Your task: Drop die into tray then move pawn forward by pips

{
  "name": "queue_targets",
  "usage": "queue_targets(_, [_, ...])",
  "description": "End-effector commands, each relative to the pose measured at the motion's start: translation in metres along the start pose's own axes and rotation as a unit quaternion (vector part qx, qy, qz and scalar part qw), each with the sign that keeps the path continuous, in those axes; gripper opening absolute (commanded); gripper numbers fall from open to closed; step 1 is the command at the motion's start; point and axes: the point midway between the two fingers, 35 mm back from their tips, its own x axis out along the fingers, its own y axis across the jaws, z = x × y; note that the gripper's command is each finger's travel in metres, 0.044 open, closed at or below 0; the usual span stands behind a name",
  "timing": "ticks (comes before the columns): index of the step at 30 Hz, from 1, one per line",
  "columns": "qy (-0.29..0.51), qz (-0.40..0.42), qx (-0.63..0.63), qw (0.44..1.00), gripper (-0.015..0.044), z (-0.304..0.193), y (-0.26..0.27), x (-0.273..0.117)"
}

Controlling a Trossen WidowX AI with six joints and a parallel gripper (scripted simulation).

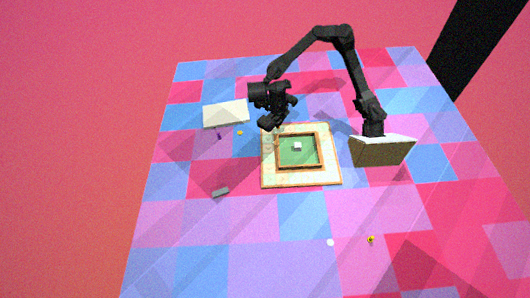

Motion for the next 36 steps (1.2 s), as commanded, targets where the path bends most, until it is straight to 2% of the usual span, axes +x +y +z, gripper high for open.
queue_targets(1, [0.0, -0.004, -0.003, 1.0, 0.0, -0.001, -0.001, 0.007])
queue_targets(8, [0.0, -0.004, -0.003, 1.0, 0.0, -0.001, -0.002, 0.017])
queue_targets(18, [0.0, 0.0, 0.0, 1.0, 0.0262, 0.0, 0.0, 0.008])
queue_targets(22, [0.001, -0.003, -0.003, 1.0, 0.0367, 0.0, 0.001, -0.036])
queue_targets(25, [0.001, -0.003, -0.003, 1.0, 0.044, 0.0, 0.001, -0.039])
queue_targets(28, [0.003, 0.002, -0.02, 1.0, 0.044, -0.011, 0.005, -0.045])
queue_targets(36, [0.015, 0.021, -0.223, 0.974, 0.044, -0.135, 0.01, -0.102])
